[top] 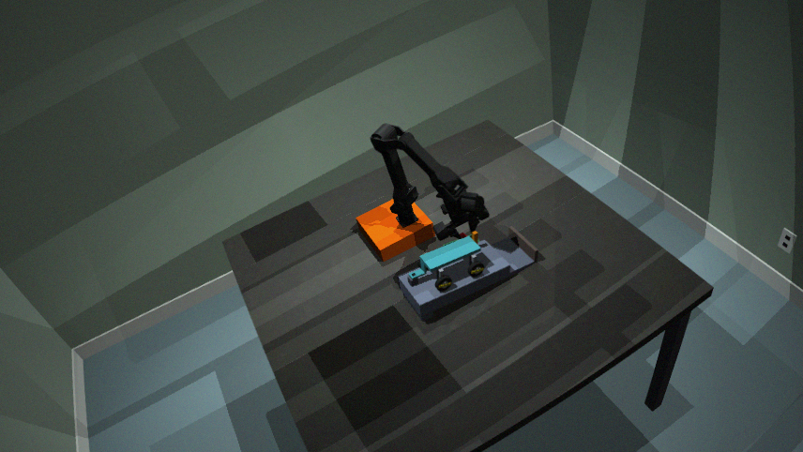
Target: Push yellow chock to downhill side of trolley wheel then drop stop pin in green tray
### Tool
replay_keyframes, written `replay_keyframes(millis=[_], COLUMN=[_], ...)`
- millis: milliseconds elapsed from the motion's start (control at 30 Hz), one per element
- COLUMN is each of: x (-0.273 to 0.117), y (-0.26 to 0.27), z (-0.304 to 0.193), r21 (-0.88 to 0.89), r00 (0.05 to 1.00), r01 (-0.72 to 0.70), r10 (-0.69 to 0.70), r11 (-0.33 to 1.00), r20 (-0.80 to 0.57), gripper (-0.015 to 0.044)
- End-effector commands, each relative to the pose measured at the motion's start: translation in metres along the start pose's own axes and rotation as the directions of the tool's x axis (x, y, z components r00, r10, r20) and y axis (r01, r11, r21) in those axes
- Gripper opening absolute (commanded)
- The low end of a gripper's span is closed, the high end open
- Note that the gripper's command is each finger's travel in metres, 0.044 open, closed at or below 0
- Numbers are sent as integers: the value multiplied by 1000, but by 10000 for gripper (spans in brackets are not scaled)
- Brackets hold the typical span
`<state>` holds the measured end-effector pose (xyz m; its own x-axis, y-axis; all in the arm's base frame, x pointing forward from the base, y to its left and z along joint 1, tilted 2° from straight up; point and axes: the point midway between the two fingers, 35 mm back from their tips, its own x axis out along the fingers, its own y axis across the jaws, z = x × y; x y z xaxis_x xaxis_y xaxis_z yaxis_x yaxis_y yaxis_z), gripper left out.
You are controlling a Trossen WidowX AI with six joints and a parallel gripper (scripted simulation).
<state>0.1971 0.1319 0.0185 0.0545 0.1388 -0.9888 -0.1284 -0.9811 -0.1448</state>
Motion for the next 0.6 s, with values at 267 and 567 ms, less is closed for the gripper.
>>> replay_keyframes(millis=[267, 567], x=[3, 7], y=[11, 19], z=[0, 0], r21=[-3, -3], r00=[1000, 1000], r01=[7, 6], r10=[-7, -6], r11=[1000, 1000], r20=[-3, -3], gripper=[190, 190])
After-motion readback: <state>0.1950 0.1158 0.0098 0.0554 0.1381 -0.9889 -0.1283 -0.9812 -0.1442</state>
